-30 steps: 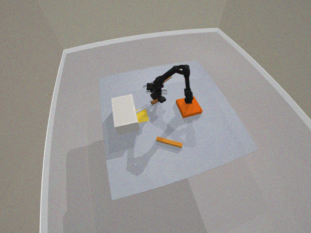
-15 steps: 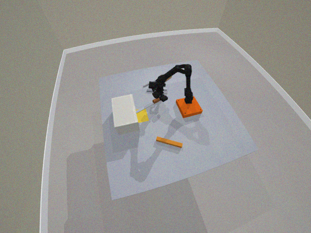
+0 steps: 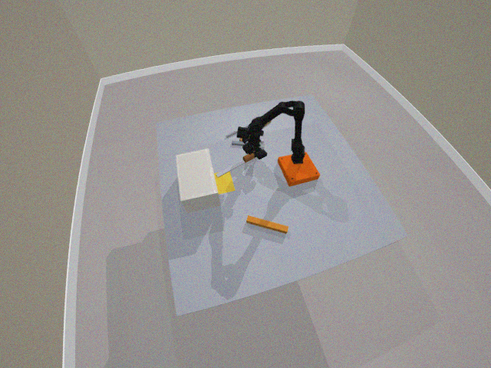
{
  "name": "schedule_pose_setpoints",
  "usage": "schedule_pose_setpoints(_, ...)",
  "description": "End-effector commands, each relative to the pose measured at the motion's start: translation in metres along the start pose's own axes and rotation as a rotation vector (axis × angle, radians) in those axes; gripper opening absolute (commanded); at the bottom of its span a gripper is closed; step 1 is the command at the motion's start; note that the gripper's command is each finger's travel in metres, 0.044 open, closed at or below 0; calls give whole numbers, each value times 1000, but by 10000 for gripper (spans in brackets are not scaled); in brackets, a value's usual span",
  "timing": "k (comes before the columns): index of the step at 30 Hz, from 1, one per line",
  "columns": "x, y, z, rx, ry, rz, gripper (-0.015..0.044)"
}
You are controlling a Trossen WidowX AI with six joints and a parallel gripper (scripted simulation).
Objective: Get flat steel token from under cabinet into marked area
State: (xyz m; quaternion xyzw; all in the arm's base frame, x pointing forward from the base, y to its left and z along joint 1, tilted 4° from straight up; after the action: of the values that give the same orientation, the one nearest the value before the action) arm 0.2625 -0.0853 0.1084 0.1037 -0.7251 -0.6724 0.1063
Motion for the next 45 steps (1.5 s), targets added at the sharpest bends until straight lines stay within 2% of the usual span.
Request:
schedule_pose_setpoints(1, 0, 1, 0, 0, 18, 1, 0)
schedule_pose_setpoints(23, 0, 3, 0, -1, 193, 3, 0)
schedule_pose_setpoints(45, -8, 3, 19, -3, 214, 3, 0)
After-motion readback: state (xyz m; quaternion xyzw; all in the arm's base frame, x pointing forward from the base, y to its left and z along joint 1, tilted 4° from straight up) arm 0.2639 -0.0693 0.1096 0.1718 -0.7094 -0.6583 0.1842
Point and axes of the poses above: the point midway between the two fingers, 35 mm back from their tips, its own y axis back along the fingers, its own z axis across the jaws, x = y × z, the point moved 10 cm from there along y, back along the fingers, and after that the axes turned 10 degrees about -y, right-handed, at the moved point
